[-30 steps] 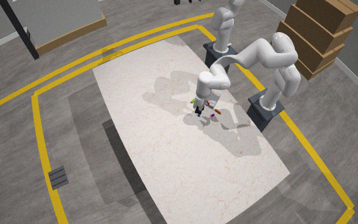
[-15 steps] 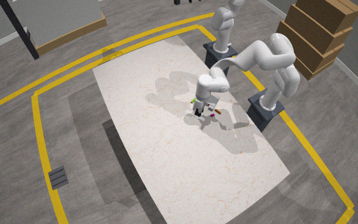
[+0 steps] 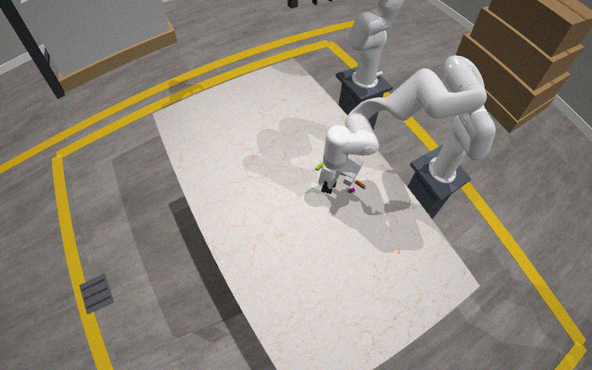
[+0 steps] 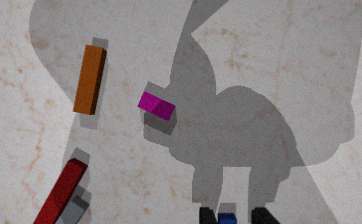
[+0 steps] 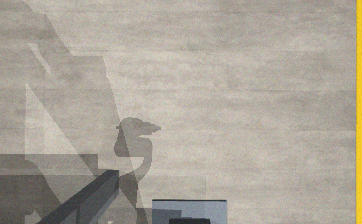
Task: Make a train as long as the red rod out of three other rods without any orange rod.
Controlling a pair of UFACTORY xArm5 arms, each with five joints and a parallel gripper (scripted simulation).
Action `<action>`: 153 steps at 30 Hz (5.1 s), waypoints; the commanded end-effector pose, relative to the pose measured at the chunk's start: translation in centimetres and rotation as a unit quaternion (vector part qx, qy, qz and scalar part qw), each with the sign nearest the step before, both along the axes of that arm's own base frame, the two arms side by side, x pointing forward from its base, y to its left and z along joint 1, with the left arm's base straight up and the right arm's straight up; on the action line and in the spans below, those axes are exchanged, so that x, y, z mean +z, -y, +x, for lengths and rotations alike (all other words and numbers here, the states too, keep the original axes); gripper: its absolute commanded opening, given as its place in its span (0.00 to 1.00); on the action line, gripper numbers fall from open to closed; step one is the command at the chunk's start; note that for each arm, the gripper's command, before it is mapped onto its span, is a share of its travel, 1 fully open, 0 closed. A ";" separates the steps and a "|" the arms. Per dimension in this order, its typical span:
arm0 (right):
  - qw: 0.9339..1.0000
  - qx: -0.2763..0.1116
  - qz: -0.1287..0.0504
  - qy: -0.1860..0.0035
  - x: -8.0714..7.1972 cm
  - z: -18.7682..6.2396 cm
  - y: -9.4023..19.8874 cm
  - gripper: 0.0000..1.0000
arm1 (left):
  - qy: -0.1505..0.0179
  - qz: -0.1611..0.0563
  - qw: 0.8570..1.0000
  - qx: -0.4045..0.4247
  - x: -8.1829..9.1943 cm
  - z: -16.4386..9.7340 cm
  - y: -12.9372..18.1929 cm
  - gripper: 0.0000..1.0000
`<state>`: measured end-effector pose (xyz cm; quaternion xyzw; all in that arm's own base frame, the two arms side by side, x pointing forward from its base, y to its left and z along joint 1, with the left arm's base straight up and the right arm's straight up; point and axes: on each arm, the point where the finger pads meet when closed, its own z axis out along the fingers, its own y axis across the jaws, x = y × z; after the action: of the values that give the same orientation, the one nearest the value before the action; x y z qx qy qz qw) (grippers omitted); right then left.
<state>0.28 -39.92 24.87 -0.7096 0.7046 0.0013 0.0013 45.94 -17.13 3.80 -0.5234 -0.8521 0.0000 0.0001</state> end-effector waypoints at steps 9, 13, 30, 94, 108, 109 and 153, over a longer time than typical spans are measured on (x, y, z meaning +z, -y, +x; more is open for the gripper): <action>1.000 0.000 -0.002 0.000 0.1 0.0 0.1 1.00 | 0.002 -0.001 1.000 0.000 0.0 0.1 0.0 0.26; 1.000 0.000 -0.002 0.000 0.1 0.0 0.1 1.00 | 0.002 -0.001 1.000 0.000 0.0 0.1 0.0 0.26; 1.000 0.000 -0.002 0.000 0.1 0.0 0.1 1.00 | 0.002 -0.001 1.000 0.000 -0.2 0.1 0.0 0.26; 1.000 0.000 -0.002 0.000 0.1 0.0 0.1 1.00 | 0.002 -0.001 1.000 0.000 -1.2 0.1 0.0 0.06; 1.000 0.000 -0.002 0.000 0.1 0.0 0.1 1.00 | 0.002 -0.001 1.000 0.000 -1.2 0.1 0.0 0.06; 1.000 0.000 -0.002 0.000 0.1 0.0 0.1 1.00 | 0.002 -0.001 1.000 0.000 -1.2 0.1 0.0 0.06; 1.000 0.000 -0.002 0.000 0.1 0.0 0.1 1.00 | 0.002 -0.001 1.000 0.000 8.8 0.1 0.0 0.06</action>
<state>0.28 -39.92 24.87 -0.7096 0.7046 0.0013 0.0013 46.00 -17.14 12.10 -0.5234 -0.8521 -0.0001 -0.0008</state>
